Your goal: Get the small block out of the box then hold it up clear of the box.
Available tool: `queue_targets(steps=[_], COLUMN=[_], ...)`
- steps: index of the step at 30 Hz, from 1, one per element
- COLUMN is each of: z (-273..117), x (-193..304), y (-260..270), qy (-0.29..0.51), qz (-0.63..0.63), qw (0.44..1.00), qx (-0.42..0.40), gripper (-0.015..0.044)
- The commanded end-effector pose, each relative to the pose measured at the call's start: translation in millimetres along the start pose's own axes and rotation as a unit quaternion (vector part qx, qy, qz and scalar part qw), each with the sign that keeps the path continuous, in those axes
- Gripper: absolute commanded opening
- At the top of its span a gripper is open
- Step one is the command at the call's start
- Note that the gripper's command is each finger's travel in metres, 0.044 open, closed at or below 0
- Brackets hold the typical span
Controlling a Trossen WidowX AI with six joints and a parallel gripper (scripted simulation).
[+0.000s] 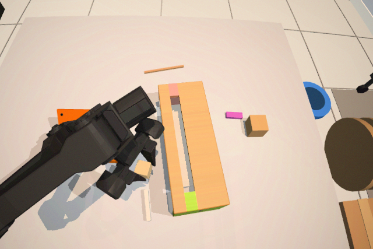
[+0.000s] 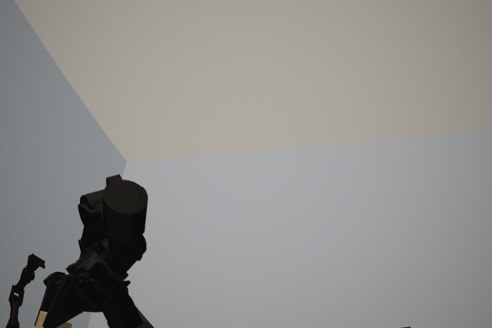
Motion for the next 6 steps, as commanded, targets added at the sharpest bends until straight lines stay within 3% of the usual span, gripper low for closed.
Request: queue_targets(steps=[1, 6], z=[-0.4, -0.4], x=[1.0, 1.0], y=[0.4, 0.4], qy=[0.003, 0.003], qz=[-0.001, -0.001], qw=[1.0, 1.0], qx=[-0.002, -0.002], gripper=[0.0, 0.0])
Point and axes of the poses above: the point midway between the two fingers, 35 mm back from their tips, its own z axis out along the fingers, its own y axis across the jaws, x = y × z, the point moved 8 cm from there along -z, back along the fingers, and after that the axes turned 4 degrees about -z, right-handed, at the moved point
